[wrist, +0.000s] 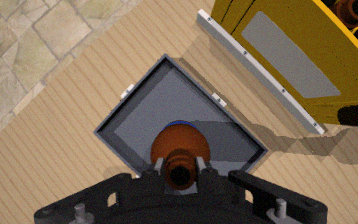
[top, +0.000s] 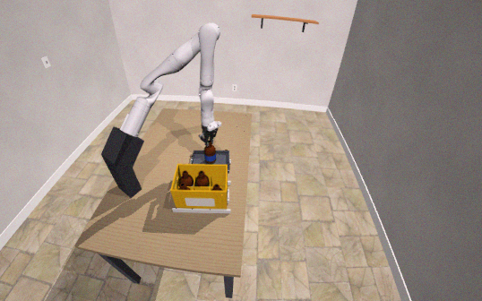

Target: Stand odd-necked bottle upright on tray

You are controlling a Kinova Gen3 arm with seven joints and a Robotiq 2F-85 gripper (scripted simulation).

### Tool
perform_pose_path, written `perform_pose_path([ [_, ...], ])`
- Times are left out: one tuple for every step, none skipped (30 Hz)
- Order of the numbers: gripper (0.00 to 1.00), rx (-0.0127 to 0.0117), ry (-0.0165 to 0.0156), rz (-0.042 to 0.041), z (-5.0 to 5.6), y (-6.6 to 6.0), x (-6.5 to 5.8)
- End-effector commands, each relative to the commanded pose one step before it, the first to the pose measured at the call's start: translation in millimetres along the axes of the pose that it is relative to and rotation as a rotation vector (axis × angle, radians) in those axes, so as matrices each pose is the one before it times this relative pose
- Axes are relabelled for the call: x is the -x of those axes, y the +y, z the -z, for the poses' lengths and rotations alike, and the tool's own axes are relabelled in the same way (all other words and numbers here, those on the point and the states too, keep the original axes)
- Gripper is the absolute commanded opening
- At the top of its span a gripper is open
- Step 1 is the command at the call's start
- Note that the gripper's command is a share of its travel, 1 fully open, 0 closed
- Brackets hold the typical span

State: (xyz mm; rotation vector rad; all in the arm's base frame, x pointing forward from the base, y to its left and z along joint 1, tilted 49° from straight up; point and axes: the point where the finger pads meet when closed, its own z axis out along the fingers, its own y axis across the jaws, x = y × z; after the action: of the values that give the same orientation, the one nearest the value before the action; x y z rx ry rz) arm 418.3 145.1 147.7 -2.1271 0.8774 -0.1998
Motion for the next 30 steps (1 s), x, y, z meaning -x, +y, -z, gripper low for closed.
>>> perform_pose_path([
  [0.0,-0.00659,0.00363,-0.00859,-2.51,-2.68,-1.85],
  [0.0,-0.00001,0.00001,0.00001,-0.46,0.01,-0.02],
  [0.0,0.0,0.0,0.0,0.0,0.0,0.0],
  [0.0,0.0,0.0,0.0,0.0,0.0,0.0],
  [0.0,0.0003,0.00006,0.00036,-0.39,0.1,0.11],
  [0.0,-0.00015,0.00003,-0.0001,-0.5,-0.04,-0.08],
  [0.0,-0.00016,0.00006,-0.00008,-0.5,-0.05,-0.09],
  [0.0,-0.00006,0.00002,-0.00002,-0.49,-0.01,-0.04],
  [0.0,0.00001,-0.00001,0.00001,-0.49,0.03,0.0],
  [0.0,0.00003,-0.00001,0.00003,-0.49,0.03,0.01],
  [0.0,0.00002,0.0,0.00003,-0.49,0.03,0.0],
  [0.0,-0.00003,0.0,-0.00001,-0.5,0.01,-0.02],
  [0.0,-0.00003,0.00002,0.00001,-0.49,0.0,-0.03],
  [0.0,-0.00001,0.00002,0.00002,-0.49,0.01,-0.02],
  [0.0,0.0,0.00002,0.00003,-0.48,0.01,-0.01],
  [0.0,0.0,0.00002,0.00004,-0.47,0.01,-0.01],
  [0.0,0.00001,0.00002,0.00004,-0.47,0.02,-0.01],
  [0.0,0.00001,0.00003,0.00005,-0.46,0.01,-0.01],
  [0.0,0.00001,0.00003,0.00005,-0.45,0.01,-0.01],
  [0.0,0.0,0.0,0.0,0.0,0.0,0.0],
  [0.0,0.0,0.0,0.0,0.0,0.0,0.0],
  [0.0,0.00031,-0.00005,0.00028,-0.37,0.13,0.14],
  [0.0,-0.00013,0.00015,0.00003,-0.44,-0.06,-0.1],
  [0.0,-0.00016,0.00012,-0.00003,-0.44,-0.07,-0.11],
  [0.0,-0.00008,-0.00001,-0.00006,-0.42,-0.01,-0.04],
  [0.0,0.00001,-0.00005,-0.00002,-0.39,0.03,0.01],
  [0.0,0.00004,-0.00004,0.00001,-0.37,0.04,0.02],
  [0.0,0.00003,-0.00002,0.00003,-0.35,0.03,0.01],
  [0.0,0.00002,0.00001,0.00004,-0.33,0.02,0.0],
  [0.0,0.0,0.00002,0.00003,-0.31,0.01,-0.01],
])
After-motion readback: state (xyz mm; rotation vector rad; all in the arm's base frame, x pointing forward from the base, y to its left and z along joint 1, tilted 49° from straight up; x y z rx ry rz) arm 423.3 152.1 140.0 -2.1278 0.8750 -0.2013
